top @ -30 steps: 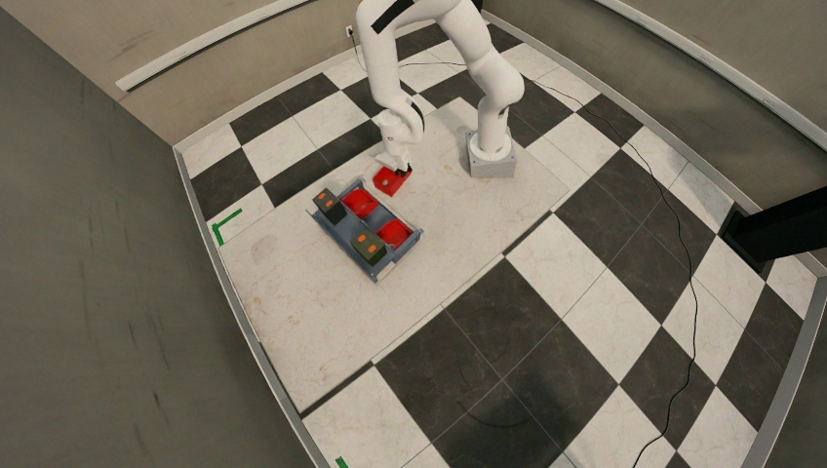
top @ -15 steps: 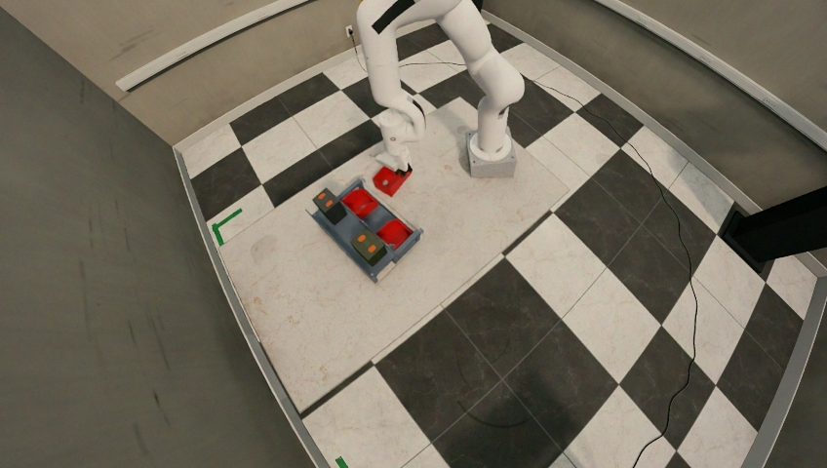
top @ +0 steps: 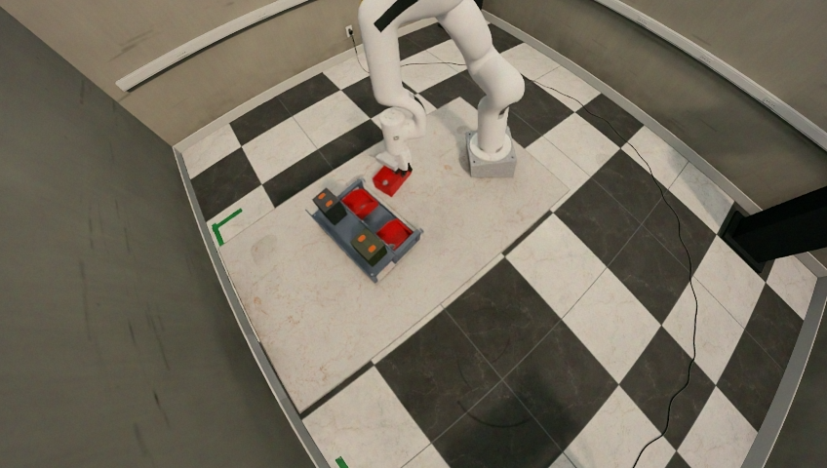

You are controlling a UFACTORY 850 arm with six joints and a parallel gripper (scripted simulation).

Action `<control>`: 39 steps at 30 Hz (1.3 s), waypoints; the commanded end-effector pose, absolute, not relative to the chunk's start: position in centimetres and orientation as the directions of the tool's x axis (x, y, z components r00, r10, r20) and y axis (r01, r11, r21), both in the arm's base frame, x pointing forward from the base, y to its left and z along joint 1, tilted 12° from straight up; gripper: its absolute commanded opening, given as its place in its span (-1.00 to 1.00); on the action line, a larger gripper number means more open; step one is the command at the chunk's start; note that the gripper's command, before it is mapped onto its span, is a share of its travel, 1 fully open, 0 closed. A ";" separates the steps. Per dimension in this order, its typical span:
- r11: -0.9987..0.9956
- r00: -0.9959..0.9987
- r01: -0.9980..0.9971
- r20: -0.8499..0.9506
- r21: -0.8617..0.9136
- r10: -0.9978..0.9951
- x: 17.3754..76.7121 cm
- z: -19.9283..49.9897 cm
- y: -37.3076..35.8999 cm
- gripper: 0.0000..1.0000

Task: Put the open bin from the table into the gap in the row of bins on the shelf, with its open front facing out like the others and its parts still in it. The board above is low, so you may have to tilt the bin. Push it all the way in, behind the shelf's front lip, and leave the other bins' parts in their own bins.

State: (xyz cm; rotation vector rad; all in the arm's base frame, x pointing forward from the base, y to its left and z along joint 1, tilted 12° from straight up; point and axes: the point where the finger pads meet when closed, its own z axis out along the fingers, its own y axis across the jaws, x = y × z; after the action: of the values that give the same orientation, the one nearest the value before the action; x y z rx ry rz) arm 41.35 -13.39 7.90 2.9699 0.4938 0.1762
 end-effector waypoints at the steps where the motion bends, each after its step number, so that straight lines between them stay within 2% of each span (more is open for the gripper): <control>1: -0.936 0.936 0.309 0.118 0.170 0.330 41.4 7.9 -13.4 -0.41; 39: -0.936 0.936 0.309 0.118 0.170 0.330 41.3 8.3 -13.3 -0.41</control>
State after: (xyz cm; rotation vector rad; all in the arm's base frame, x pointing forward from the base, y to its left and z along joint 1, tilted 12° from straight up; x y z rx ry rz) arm 41.28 -13.34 8.24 2.9483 0.4892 0.2050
